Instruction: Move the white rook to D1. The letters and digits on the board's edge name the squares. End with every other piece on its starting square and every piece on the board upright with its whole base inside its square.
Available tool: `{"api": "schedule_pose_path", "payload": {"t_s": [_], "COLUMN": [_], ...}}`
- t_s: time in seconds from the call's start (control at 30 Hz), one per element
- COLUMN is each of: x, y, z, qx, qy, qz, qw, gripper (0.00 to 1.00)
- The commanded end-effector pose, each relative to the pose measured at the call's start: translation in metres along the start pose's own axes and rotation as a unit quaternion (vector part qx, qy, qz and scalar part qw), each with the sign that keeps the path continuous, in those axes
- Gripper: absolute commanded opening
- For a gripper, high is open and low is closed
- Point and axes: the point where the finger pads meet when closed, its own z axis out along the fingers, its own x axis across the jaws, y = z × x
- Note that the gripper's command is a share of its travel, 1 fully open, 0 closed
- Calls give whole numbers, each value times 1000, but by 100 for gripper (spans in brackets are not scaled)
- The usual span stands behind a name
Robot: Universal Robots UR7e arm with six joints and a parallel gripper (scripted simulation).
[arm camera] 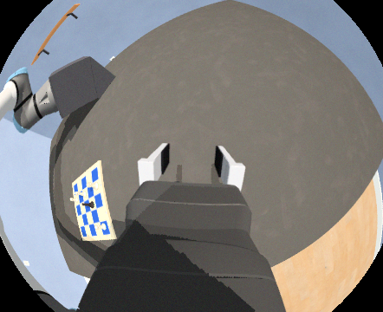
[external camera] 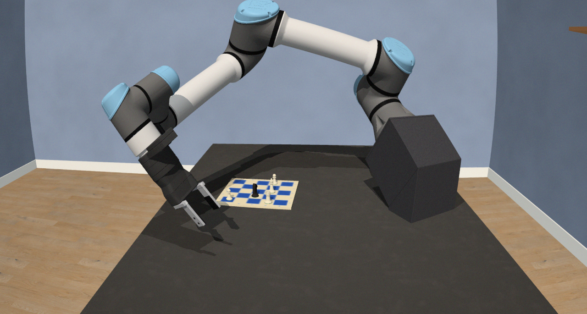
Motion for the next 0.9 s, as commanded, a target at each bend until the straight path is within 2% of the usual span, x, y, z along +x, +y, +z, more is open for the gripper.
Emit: {"api": "schedule_pose_path", "payload": {"t_s": [0.0, 0.03, 0.07, 0.13, 0.17, 0.2, 0.3, 0.43, 0.47, 0.5, 0.53, 0.57, 0.6, 0.7, 0.73, 0.8, 0.87], "x": [-23, -31, -31, -49, -49, -58, -58, -100, -100, -111, -111, -122, -122, -153, -153, -173, -173], "y": [61, 81, 81, 119, 119, 137, 137, 203, 203, 218, 218, 232, 232, 268, 268, 289, 289], "z": [-11, -14, -14, -17, -17, -19, -19, -22, -22, -22, -22, -22, -22, -21, -21, -20, -20], "qx": [40, 52, 52, 78, 78, 91, 91, 139, 139, 150, 150, 161, 161, 191, 191, 208, 208], "qy": [-22, -27, -27, -35, -35, -38, -38, -44, -44, -44, -44, -44, -44, -42, -42, -40, -40], "qz": [-48, -60, -60, -84, -84, -96, -96, -138, -138, -148, -148, -157, -157, -181, -181, -195, -195], "qw": [998, 996, 996, 993, 993, 991, 991, 980, 980, 977, 977, 973, 973, 964, 964, 958, 958], "gripper": [100, 100, 100, 100, 100, 100, 100, 100, 100, 100, 100, 100, 100, 100, 100, 100, 100]}}
